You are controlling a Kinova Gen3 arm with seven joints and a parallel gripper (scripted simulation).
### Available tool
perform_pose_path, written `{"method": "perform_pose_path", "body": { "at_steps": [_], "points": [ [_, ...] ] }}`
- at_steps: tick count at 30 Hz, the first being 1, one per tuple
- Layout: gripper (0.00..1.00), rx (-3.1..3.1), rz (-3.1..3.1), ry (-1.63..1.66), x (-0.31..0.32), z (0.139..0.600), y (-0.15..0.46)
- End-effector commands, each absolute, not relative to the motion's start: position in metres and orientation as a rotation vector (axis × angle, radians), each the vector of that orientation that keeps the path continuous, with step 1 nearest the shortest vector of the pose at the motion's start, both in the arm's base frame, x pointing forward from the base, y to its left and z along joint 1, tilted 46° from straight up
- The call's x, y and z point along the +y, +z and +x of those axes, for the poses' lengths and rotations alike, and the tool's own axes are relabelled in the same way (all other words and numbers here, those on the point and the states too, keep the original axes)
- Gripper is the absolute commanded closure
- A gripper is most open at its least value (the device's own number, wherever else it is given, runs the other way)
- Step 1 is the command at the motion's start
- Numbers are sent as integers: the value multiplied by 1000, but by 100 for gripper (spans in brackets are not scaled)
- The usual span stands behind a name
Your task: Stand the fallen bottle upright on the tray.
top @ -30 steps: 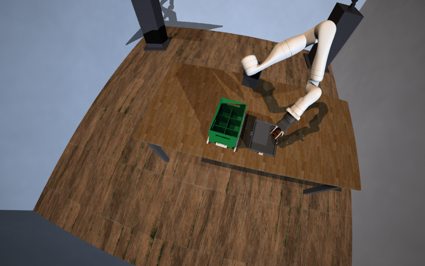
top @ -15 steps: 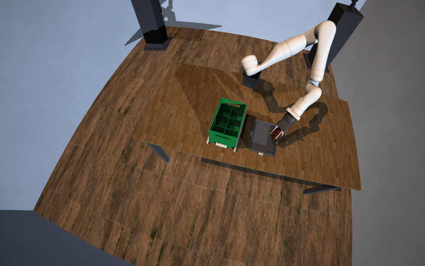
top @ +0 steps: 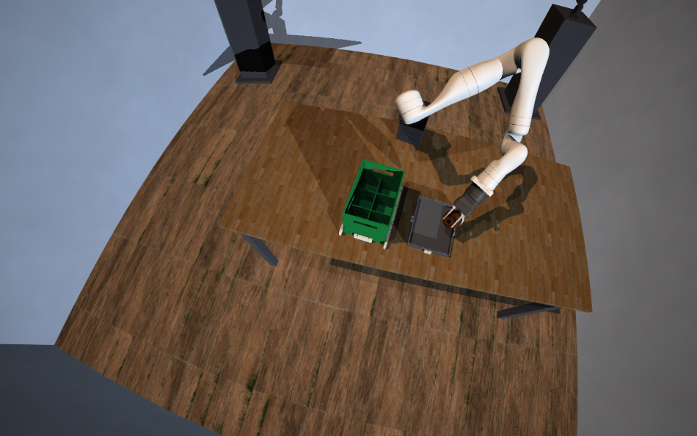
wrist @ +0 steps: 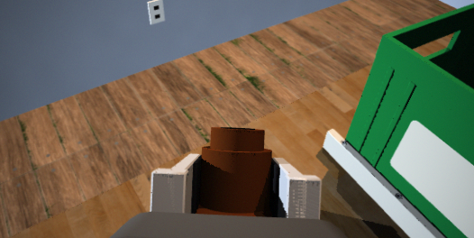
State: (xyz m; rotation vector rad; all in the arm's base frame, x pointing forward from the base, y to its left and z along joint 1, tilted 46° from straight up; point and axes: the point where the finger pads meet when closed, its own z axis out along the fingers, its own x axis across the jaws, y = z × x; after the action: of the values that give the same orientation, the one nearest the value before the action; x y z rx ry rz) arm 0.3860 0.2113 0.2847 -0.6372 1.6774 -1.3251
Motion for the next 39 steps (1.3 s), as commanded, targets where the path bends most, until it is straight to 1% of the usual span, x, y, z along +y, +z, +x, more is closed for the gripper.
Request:
{"method": "perform_pose_path", "body": {
  "at_steps": [1, 39],
  "points": [
    [100, 1654, -629, -1347, 212, 387, 285],
    [100, 1593, -586, -1402, 212, 386, 284]
  ]
}}
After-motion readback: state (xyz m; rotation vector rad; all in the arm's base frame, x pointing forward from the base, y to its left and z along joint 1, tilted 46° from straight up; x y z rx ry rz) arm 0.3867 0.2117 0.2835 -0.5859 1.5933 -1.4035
